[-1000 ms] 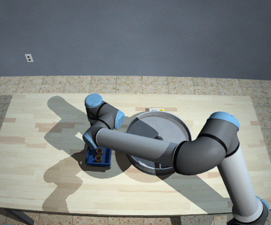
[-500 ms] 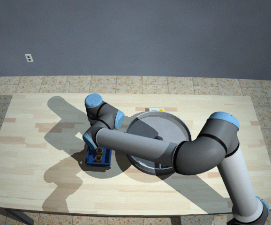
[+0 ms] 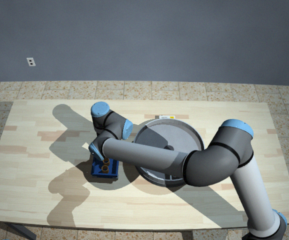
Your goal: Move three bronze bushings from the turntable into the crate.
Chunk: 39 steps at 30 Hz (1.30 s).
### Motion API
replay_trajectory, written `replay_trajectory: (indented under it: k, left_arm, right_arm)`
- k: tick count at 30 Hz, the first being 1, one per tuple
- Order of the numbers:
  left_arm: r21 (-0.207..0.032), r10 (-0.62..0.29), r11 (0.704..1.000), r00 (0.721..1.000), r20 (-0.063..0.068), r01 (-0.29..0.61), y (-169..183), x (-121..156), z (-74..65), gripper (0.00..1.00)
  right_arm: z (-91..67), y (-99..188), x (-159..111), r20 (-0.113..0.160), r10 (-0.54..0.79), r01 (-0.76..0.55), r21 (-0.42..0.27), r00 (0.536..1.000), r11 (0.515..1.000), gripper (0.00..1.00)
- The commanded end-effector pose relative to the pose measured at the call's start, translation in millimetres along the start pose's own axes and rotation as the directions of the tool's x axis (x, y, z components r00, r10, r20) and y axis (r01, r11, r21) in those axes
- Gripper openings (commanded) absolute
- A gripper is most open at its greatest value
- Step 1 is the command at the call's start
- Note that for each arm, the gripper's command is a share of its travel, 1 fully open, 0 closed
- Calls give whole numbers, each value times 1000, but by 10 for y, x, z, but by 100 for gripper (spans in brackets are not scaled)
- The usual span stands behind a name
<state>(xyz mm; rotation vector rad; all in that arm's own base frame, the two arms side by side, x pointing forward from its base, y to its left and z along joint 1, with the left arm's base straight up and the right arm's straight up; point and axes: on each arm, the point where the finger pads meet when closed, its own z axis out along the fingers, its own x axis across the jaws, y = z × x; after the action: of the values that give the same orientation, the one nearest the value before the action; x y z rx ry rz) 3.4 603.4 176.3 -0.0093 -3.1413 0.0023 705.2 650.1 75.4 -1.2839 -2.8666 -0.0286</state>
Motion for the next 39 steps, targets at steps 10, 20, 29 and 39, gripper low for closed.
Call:
replay_trajectory:
  k: [10,20,29,39]
  left_arm:
    - [-2,0,1000,1000,0,0,6,-1,-8,100]
    - [-2,0,1000,1000,0,0,6,-1,-8,100]
    - [-2,0,1000,1000,0,0,6,-1,-8,100]
    - [-2,0,1000,1000,0,0,6,-1,-8,100]
  right_arm:
    - [192,5,-1,0,0,0,-2,1000,1000,0]
    - [257,4,-1,0,0,0,-2,1000,1000,0]
    - [262,4,-1,0,0,0,-2,1000,1000,0]
    - [262,4,-1,0,0,0,-2,1000,1000,0]
